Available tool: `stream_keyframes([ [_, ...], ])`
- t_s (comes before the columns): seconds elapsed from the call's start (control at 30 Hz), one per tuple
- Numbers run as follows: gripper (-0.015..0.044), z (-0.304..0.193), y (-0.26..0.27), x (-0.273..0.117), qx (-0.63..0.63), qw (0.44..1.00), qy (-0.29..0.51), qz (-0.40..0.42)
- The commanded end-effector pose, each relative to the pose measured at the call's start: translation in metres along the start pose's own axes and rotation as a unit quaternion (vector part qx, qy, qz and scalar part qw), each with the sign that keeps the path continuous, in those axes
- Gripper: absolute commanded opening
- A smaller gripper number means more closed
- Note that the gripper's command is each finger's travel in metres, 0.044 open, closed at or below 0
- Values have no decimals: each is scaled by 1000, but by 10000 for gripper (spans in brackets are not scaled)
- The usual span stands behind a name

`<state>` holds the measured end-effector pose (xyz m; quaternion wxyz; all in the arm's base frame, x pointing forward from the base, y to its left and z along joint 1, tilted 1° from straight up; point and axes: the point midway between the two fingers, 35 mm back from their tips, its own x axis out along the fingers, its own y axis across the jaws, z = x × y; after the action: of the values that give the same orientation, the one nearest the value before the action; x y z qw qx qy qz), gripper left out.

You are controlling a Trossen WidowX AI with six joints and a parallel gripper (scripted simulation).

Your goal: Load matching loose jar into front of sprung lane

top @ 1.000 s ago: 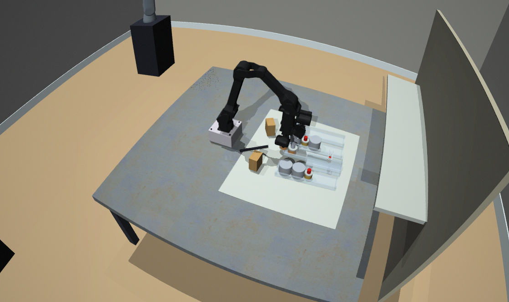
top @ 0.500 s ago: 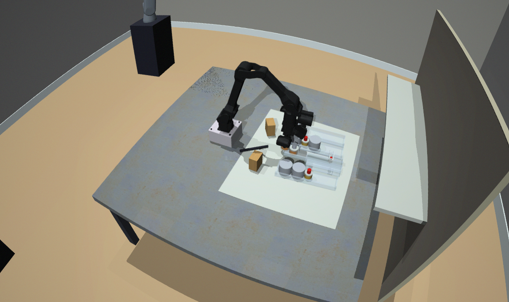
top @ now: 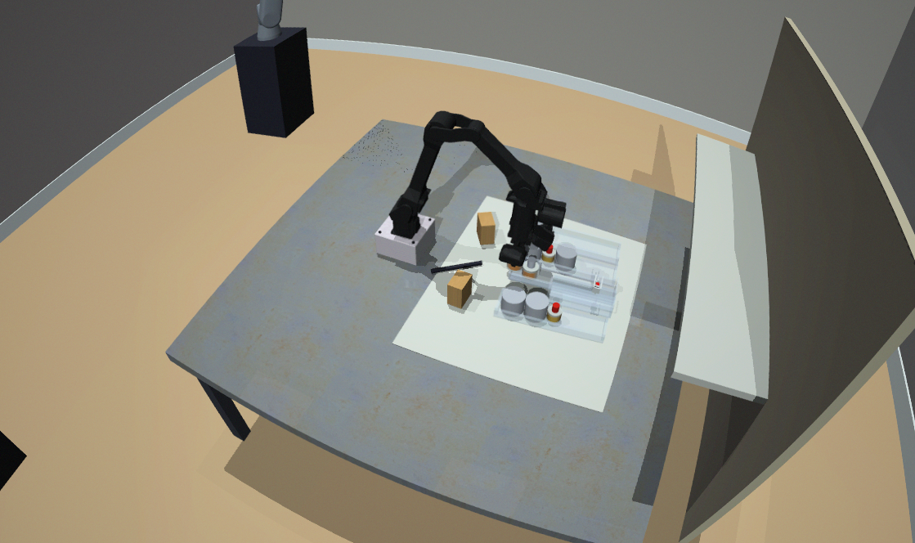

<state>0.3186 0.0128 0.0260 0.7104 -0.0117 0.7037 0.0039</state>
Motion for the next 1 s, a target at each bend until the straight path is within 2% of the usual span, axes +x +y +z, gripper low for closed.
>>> stream_keyframes([
  [0.0, 0, 13, 0, -5, -2, 1000, -19, -1],
  [0.97, 0, 24, 0, -9, -2, 1000, -19, -1],
])
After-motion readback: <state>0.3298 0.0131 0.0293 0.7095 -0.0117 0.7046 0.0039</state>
